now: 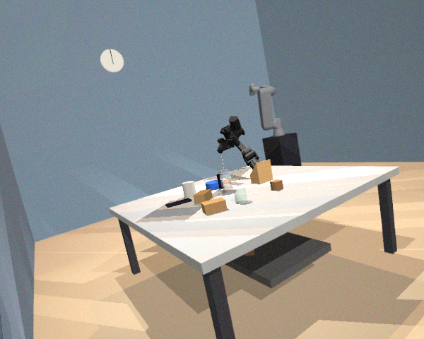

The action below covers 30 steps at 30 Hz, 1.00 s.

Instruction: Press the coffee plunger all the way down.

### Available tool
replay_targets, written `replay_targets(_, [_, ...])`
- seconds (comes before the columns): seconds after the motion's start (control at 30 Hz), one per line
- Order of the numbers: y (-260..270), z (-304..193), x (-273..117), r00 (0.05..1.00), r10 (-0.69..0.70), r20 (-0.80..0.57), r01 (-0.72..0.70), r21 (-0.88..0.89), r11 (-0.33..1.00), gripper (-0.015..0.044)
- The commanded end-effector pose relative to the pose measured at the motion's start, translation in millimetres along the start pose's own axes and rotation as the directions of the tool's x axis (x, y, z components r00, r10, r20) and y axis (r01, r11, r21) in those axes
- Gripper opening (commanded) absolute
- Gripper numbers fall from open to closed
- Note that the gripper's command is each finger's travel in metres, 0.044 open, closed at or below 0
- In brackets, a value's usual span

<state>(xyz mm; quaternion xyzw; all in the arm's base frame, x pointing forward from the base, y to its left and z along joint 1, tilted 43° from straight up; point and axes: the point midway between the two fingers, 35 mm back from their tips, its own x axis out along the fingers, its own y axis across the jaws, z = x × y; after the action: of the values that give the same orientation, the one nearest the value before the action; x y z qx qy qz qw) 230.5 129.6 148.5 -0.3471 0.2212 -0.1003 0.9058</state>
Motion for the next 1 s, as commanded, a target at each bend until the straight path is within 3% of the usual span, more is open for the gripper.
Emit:
replay_targets(0.0, [0,0,0,1.0,0.004,0.0,-0.004,0.0,1.0,0.0125])
replay_targets(0.97, [5,-21,16,1.0,0.01,-0.011,-0.01,0.003,1.0,0.0122])
